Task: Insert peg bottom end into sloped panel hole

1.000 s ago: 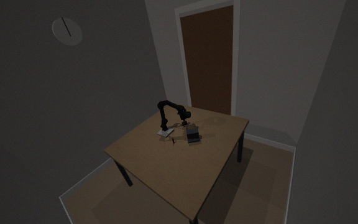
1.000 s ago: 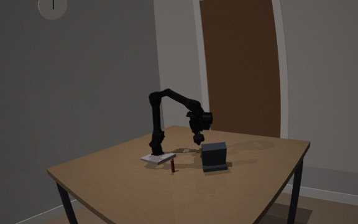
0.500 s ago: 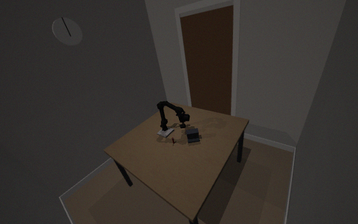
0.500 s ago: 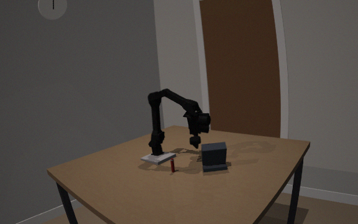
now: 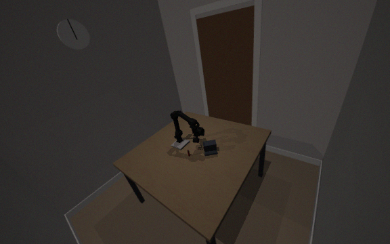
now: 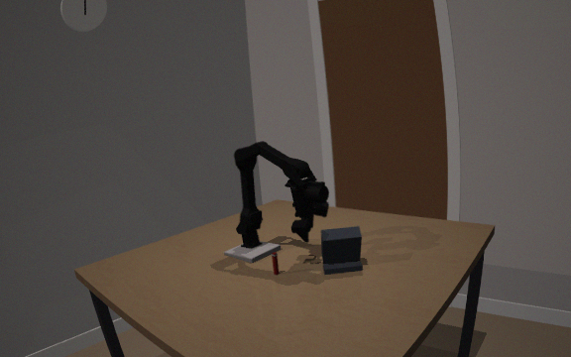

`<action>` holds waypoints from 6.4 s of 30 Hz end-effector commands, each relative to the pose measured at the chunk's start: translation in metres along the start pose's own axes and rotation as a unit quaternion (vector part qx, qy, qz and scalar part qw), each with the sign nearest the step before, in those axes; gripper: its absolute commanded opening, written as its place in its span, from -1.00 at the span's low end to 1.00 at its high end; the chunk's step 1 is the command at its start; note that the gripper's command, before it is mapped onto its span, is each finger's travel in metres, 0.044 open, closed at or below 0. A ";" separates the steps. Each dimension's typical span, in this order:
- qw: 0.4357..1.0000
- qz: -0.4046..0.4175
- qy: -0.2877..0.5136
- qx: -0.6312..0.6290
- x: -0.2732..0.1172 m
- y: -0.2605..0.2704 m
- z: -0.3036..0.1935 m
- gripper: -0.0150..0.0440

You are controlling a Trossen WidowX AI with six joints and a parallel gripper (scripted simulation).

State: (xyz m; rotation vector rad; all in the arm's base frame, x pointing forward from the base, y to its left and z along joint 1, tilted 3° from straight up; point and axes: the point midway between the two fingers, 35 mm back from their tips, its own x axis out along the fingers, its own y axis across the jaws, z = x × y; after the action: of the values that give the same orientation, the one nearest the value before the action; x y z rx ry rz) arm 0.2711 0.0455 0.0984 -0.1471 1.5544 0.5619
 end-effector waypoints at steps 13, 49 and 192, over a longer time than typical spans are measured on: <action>0.995 -0.062 -0.005 0.081 -0.024 -0.063 -0.022 1.00; 0.968 -0.140 0.005 0.208 -0.047 -0.150 -0.081 1.00; 0.967 -0.214 0.135 -0.012 -0.056 -0.113 -0.035 -0.49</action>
State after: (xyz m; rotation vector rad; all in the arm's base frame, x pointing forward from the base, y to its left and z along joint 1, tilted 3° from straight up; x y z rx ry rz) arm 0.2919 -0.0837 0.1221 -0.5541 1.7071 0.2105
